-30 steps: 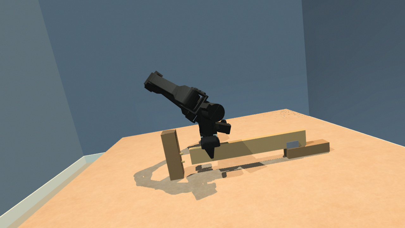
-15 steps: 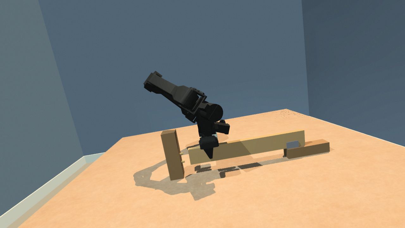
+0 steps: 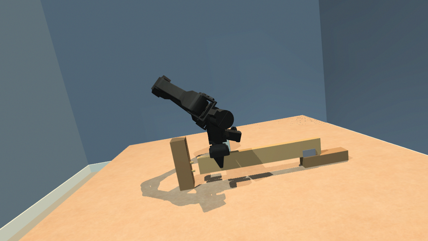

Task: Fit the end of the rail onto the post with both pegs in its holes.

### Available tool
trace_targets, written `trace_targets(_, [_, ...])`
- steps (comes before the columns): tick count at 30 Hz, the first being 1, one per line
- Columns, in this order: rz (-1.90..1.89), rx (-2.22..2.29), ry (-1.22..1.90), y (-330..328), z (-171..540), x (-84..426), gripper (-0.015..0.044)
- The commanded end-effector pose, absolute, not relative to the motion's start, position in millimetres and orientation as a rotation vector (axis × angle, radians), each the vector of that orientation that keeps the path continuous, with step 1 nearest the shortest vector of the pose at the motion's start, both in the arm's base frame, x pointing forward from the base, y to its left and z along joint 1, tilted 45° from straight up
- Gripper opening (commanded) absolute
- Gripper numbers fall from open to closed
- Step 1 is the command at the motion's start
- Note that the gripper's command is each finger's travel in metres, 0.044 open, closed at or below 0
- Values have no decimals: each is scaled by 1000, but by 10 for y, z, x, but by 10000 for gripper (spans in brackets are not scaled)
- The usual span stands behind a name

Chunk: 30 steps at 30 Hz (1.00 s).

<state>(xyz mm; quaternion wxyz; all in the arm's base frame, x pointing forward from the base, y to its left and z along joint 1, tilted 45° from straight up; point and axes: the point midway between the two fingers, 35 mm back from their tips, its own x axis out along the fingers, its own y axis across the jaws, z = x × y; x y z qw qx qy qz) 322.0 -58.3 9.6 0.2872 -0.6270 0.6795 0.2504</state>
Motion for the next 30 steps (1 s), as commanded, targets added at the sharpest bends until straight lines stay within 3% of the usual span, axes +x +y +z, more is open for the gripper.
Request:
trace_targets(1, [669,-1678,1812,-591,127,3219,0])
trace_targets(30, [669,-1679,1812,-657,189,3212,0])
